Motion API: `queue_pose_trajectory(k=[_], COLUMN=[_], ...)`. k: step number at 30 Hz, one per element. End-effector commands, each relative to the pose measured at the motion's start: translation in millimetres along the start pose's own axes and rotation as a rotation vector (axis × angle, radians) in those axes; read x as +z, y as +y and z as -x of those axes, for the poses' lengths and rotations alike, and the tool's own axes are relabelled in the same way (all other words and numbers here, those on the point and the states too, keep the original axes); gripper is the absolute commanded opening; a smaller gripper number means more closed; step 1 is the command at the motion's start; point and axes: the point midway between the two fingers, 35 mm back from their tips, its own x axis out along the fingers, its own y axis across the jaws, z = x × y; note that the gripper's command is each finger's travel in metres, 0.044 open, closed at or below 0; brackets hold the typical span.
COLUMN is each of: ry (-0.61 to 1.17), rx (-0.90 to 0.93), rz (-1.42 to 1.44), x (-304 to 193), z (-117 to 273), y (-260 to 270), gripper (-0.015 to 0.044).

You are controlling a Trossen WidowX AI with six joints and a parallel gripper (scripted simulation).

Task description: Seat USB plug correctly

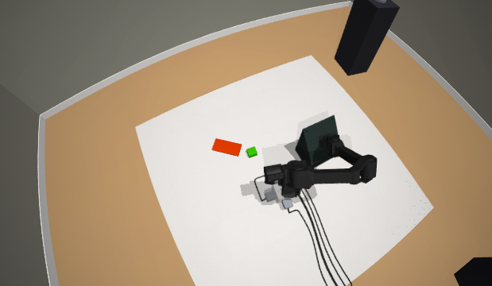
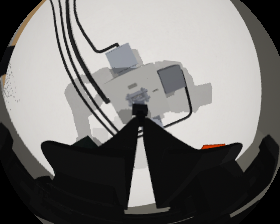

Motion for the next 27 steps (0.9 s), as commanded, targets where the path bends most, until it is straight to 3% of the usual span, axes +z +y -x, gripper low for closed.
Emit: queue_pose_trajectory(k=[1,27], ry=[0.000,0.000], rx=[-0.001,-0.001], rz=[-0.085,-0.766], x=[-0.1,-0.1], z=[-0.2,-0.2], y=[-0.1,-0.1], gripper=[0.0000,0.0000])
